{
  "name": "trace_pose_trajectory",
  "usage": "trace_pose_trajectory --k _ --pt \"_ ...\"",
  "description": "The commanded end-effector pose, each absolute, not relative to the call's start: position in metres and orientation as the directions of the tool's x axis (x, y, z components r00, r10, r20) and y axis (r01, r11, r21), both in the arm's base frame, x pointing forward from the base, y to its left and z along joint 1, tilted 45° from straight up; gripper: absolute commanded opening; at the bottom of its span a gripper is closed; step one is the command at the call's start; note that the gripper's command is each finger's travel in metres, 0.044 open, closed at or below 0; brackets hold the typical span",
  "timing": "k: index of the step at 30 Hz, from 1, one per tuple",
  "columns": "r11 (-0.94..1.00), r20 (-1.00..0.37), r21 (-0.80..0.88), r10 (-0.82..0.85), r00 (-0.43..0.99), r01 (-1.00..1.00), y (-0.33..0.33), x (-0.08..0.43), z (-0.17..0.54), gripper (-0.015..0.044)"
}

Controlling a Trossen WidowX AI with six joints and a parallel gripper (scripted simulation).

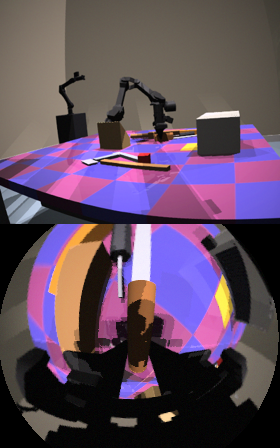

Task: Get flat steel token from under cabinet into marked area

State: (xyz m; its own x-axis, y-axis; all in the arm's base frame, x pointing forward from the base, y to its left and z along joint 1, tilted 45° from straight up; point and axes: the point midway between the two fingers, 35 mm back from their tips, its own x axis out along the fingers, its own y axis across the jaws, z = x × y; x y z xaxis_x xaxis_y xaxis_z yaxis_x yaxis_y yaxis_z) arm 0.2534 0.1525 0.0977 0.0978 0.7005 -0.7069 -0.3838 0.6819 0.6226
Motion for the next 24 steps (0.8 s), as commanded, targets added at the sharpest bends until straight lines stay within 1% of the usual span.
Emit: trace_pose_trajectory --k 1,24 --pt "0.689 -0.706 0.634 0.701 0.102 -0.352 0.1525 0.2544 0.0992 0.0" --pt "0.711 -0.706 0.68 0.701 0.102 -0.179 0.1527 0.2546 0.0995 0.0"
